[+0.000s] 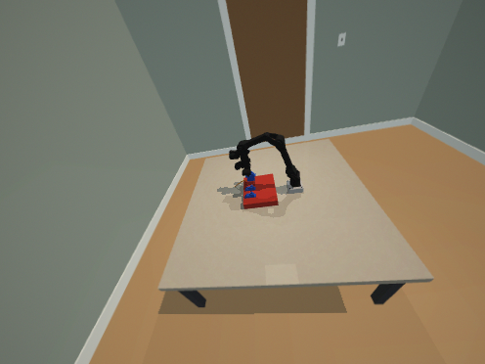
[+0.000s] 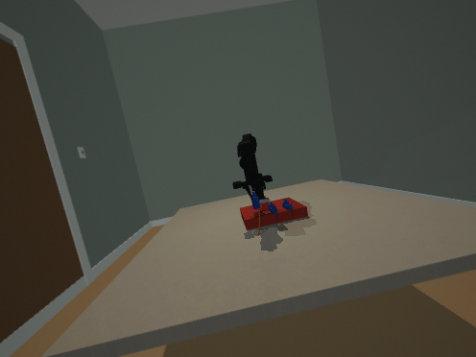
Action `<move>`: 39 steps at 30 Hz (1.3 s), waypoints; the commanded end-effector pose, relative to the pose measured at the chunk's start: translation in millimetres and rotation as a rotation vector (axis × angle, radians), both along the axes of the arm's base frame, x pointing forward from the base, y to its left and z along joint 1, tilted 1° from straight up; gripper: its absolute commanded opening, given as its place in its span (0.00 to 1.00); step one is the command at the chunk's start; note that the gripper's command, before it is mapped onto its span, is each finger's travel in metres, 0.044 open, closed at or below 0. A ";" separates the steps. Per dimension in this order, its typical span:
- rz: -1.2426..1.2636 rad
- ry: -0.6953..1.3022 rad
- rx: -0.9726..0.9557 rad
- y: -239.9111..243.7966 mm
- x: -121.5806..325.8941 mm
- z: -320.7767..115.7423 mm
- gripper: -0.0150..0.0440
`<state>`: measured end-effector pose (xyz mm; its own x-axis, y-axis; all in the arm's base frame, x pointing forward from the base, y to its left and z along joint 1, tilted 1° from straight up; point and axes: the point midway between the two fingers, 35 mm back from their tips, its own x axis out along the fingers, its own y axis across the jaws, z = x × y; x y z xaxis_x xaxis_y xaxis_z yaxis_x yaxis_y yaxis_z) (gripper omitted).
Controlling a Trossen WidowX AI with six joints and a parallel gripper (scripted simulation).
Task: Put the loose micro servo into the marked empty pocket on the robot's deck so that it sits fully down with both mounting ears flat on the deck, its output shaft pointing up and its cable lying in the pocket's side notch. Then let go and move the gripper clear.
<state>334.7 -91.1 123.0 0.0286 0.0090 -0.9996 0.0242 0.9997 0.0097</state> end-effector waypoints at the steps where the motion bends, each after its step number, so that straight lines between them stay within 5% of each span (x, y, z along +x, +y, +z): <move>1: -0.003 -0.003 -0.001 0.0 12.1 1.5 0.25; 39: -0.003 -0.003 -0.001 0.1 14.4 -26.3 0.25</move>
